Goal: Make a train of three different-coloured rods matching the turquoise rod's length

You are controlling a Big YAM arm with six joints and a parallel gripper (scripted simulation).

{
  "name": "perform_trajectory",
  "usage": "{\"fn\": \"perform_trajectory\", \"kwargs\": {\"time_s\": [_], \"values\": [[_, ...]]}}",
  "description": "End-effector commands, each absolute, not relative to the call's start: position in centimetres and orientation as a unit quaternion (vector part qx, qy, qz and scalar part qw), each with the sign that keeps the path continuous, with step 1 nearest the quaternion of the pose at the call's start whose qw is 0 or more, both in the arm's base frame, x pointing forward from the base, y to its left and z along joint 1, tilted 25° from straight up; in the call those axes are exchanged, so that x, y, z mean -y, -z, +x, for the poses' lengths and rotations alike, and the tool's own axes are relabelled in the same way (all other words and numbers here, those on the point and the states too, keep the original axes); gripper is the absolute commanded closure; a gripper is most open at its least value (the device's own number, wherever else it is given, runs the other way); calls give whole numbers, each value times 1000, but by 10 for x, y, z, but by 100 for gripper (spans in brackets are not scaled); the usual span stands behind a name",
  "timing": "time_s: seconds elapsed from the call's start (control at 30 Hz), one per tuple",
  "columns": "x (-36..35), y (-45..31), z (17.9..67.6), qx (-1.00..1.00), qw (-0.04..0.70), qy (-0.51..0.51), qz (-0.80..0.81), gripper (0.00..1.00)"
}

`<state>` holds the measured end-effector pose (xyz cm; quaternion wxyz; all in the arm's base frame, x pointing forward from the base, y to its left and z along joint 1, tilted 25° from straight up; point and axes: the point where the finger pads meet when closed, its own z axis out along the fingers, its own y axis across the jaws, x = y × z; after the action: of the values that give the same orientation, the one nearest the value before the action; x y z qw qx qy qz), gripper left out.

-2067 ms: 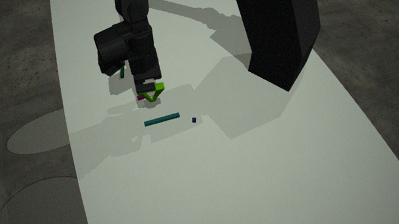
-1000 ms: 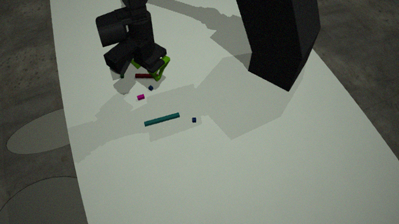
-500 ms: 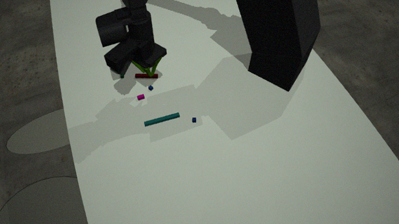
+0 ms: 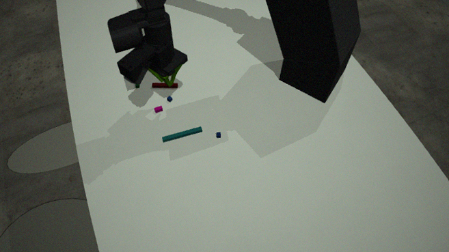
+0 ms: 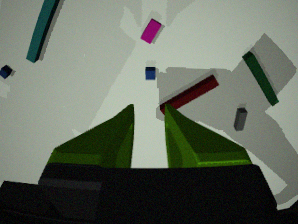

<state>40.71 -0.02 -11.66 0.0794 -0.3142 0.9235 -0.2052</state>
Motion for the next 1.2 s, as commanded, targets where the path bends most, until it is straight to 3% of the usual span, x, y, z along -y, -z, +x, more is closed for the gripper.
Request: {"fn": "perform_trajectory", "kwargs": {"time_s": [0.0, 1.17], "values": [[-7, 114, 415, -920, 93, 205, -321, 77], [12, 142, 418, -923, 84, 205, -315, 77]]}}
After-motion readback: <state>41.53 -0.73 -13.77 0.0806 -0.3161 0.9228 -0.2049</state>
